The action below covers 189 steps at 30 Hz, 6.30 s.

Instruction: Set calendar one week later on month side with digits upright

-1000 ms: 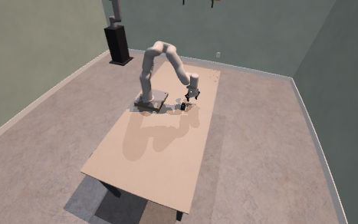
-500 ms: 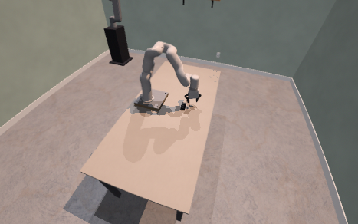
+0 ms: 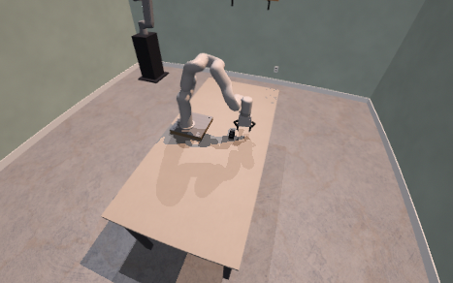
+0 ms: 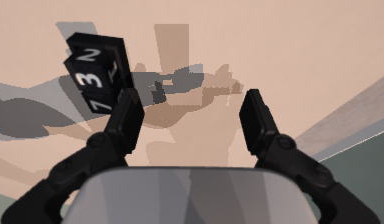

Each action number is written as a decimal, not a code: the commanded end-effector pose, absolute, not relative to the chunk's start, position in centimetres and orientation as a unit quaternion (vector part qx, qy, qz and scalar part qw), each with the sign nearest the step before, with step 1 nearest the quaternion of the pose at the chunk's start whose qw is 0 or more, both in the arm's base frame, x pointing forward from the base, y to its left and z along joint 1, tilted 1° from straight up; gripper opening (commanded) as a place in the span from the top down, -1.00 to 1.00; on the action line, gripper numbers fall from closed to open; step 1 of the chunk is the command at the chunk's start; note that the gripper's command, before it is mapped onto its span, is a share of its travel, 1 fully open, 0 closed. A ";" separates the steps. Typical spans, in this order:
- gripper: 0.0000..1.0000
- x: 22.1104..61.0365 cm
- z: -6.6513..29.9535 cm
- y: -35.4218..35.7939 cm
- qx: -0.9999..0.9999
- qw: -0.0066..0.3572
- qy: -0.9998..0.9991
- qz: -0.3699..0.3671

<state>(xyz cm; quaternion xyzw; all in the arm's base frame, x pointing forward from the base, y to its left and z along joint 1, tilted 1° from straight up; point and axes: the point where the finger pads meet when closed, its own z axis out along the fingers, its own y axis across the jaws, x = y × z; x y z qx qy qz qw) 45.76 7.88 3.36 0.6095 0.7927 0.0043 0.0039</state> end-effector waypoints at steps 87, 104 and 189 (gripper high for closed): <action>-1.00 48.9 -0.1 0.8 0.856 0.003 0.518 0.006; -1.00 48.9 -0.1 0.8 0.856 0.003 0.518 0.006; -1.00 46.4 3.4 -0.1 0.910 0.003 0.414 0.006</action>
